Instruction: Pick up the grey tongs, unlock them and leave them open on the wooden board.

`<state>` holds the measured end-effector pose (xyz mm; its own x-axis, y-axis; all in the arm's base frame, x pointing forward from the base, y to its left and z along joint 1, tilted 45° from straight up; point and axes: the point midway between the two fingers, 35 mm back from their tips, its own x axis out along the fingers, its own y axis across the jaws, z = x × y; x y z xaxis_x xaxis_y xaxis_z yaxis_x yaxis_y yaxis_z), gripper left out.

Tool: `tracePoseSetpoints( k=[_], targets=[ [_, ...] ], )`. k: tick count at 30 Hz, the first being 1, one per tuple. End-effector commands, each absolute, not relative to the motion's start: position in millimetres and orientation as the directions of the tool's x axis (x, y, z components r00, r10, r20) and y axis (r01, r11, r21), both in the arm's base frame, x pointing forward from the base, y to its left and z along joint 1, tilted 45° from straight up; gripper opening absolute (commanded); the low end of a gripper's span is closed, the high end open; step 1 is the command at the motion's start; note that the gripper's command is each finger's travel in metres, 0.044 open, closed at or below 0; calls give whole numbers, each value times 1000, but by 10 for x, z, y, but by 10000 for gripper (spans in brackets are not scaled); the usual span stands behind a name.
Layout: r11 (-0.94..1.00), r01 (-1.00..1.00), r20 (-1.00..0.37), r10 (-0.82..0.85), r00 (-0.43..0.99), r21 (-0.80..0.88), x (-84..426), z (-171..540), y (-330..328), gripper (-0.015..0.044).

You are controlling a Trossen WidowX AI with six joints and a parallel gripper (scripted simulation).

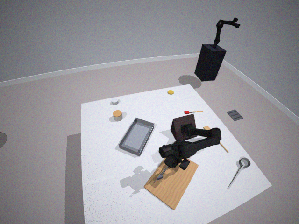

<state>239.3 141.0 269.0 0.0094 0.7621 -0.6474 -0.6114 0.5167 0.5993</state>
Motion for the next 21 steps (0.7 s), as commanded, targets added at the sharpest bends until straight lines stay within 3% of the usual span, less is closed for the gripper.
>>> tracePoseSetpoints(
  k=[1, 21],
  targets=[
    [534, -616, -632, 771, 74, 579, 2391, 2689, 1416, -150],
    [595, -602, -512, 793, 331, 532, 2429, 2585, 1422, -150]
  ],
)
